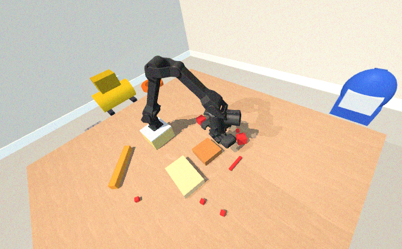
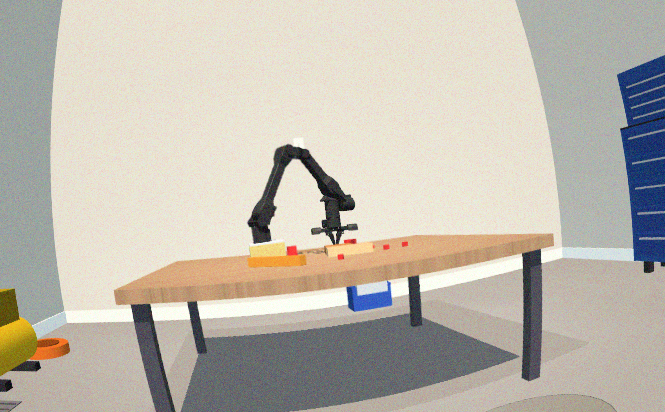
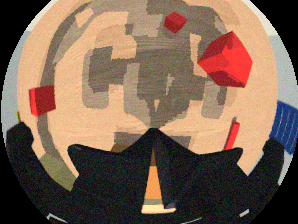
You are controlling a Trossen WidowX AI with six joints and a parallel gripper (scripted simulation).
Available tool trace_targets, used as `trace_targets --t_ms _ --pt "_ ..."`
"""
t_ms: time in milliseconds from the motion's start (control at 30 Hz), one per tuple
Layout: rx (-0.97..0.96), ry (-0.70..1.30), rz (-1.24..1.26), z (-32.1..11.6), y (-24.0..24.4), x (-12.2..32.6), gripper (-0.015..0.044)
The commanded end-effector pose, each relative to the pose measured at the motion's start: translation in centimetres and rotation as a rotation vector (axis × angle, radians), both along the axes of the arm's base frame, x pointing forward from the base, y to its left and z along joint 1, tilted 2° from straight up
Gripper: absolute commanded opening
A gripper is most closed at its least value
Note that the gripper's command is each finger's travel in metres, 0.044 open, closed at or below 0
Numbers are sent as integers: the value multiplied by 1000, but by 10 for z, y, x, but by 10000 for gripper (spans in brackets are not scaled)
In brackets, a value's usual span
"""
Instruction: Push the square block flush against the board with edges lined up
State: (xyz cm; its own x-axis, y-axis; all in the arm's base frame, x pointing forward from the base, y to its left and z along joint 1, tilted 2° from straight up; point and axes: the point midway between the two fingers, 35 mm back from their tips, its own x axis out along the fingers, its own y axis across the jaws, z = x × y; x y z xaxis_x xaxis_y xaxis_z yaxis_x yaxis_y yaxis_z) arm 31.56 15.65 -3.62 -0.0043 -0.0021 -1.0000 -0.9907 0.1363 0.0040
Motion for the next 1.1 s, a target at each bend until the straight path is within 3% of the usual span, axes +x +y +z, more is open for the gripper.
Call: trace_targets --t_ms 0,1067 --pt "0 -4 5 -1 -2 0 0" --pt "-3 -4 5 -1 -30 -2 0"
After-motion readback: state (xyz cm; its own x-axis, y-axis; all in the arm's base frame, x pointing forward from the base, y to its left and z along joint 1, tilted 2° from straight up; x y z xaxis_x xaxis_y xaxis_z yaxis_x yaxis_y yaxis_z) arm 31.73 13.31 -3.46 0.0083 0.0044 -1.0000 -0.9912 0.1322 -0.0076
